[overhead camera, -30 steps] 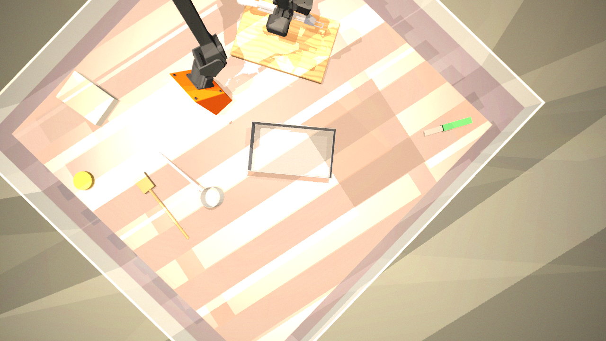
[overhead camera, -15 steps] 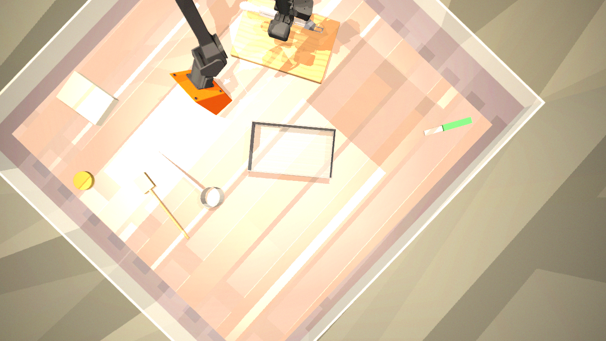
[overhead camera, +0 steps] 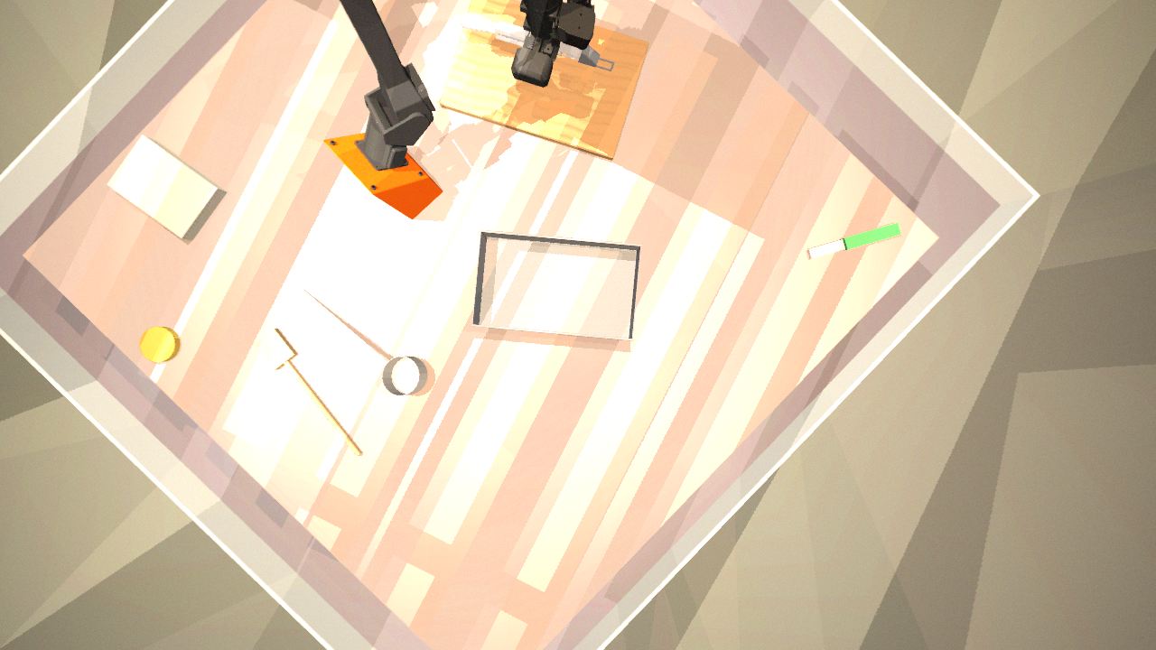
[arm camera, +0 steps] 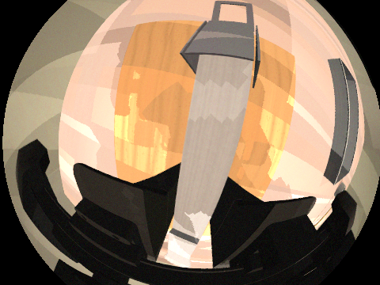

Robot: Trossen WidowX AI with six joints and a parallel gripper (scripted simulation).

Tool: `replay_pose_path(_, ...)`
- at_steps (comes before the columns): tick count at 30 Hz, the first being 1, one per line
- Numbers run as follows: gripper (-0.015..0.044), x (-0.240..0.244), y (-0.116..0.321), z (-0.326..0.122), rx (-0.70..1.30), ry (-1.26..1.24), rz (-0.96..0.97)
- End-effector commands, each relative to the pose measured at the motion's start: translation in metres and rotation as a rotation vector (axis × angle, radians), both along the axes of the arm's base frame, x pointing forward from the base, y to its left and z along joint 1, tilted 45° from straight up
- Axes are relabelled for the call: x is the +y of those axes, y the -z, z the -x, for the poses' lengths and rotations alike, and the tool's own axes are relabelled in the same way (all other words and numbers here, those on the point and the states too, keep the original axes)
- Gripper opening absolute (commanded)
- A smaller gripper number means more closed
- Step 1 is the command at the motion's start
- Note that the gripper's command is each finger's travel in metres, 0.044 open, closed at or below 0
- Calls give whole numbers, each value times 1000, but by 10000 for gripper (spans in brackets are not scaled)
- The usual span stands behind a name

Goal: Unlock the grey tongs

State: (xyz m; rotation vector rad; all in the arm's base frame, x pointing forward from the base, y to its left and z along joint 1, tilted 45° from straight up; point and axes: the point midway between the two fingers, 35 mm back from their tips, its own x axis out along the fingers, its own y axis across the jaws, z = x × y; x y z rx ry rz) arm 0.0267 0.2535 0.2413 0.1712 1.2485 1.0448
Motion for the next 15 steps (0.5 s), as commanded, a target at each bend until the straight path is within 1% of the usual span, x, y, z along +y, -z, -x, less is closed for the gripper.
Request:
replay_pose_path(1, -150, 4, 6, 1, -1, 4, 1)
replay_pose_path(15, -150, 14, 19, 5, 0, 5, -1)
